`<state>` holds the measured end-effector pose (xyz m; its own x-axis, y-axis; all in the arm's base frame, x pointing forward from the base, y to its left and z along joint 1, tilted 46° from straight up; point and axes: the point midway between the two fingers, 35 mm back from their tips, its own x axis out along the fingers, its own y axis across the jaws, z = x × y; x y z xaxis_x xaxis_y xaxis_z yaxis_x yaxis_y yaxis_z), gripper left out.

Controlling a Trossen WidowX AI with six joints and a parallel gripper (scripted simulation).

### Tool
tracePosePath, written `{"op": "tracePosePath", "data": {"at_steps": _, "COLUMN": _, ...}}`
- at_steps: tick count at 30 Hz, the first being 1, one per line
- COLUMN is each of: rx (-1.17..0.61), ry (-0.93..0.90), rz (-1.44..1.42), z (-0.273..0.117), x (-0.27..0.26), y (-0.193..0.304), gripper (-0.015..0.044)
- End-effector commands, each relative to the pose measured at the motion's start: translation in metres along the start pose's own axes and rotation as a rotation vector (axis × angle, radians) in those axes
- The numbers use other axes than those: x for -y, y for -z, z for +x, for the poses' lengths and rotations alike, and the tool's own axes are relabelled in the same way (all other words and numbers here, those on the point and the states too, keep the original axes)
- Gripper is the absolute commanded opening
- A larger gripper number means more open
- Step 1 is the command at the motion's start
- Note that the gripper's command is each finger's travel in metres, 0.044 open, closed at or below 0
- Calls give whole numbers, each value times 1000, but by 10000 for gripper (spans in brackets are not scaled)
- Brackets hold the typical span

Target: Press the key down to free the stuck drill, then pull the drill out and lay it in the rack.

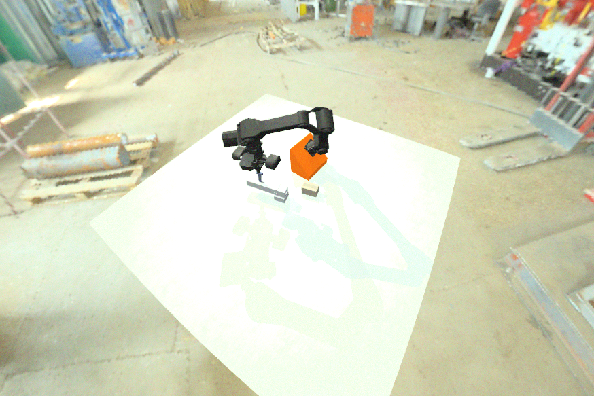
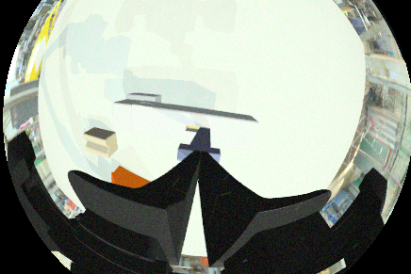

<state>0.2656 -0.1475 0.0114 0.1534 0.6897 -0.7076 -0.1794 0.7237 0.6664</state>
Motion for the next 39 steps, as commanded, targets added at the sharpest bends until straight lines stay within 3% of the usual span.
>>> {"op": "tracePosePath", "data": {"at_steps": 1, "rx": 2, "ry": -4, "rz": 8, "z": 3, "x": 0, "y": 0, "gripper": 0}}
{"op": "tracePosePath", "data": {"at_steps": 26, "rx": 3, "ry": -4, "rz": 7, "z": 12, "x": 0, "y": 1, "gripper": 0}}
{"op": "tracePosePath", "data": {"at_steps": 35, "rx": 1, "ry": -2, "rz": 8, "z": -49, "x": 2, "y": -3, "gripper": 236}}
{"op": "tracePosePath", "data": {"at_steps": 39, "rx": 1, "ry": -2, "rz": 8, "z": -55, "x": 2, "y": -2, "gripper": 341}}
